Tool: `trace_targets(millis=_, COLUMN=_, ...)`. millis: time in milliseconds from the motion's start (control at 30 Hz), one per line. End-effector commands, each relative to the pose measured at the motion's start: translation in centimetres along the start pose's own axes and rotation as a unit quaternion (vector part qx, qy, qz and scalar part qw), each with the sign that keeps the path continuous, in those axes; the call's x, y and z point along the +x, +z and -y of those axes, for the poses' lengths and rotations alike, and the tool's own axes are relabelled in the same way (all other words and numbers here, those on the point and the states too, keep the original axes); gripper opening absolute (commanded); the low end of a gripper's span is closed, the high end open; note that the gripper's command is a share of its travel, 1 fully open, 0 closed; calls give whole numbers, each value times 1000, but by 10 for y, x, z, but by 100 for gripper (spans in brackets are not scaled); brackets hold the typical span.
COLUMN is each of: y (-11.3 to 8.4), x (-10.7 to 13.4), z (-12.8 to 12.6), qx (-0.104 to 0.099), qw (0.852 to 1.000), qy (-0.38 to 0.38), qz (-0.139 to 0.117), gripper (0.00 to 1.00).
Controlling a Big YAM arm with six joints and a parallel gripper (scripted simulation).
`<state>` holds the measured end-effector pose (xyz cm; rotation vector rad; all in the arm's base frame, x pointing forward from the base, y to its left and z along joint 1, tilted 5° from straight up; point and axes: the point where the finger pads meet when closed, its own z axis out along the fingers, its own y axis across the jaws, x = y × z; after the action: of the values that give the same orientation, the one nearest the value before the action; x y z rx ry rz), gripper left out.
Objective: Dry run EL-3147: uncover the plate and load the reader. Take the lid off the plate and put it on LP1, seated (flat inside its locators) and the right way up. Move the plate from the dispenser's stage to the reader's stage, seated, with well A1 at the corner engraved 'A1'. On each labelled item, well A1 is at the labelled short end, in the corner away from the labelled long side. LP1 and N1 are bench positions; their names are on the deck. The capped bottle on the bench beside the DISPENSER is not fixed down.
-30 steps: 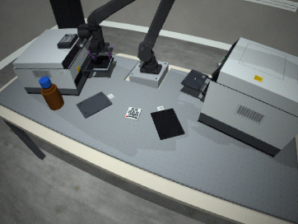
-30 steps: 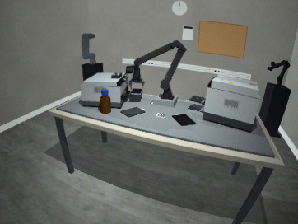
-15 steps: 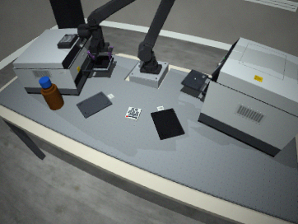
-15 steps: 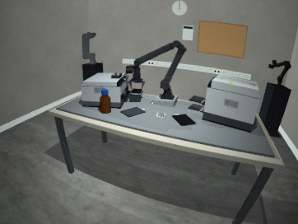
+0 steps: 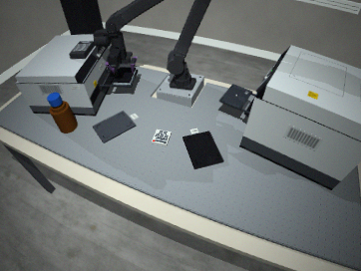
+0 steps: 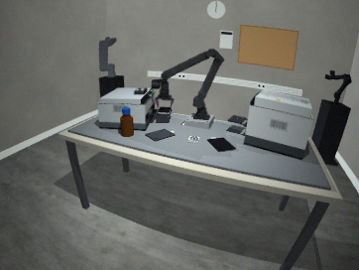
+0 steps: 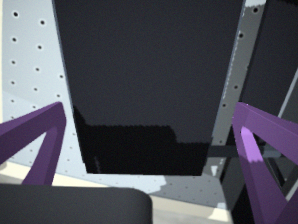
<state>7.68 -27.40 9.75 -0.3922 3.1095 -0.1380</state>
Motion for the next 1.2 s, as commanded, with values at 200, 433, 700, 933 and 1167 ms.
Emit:
trace_targets(millis=200, y=0, x=-4, z=2, qx=13, qw=1000, qy=-13, qz=2, gripper=100)
trace_targets(millis=433, y=1, x=-4, z=0, qx=13, qw=1000, qy=-13, qz=2, gripper=100)
trace_targets(millis=700, y=3, x=-4, z=3, qx=16, qw=1000, qy=-13, qz=2, gripper=100)
trace_targets(millis=933, y=14, x=-4, z=-3, qx=-4, qw=1000, qy=-13, qz=2, gripper=100)
trace_targets(millis=1167, y=9, x=-4, z=5, qx=8, qw=1000, qy=-12, qz=2, gripper=100)
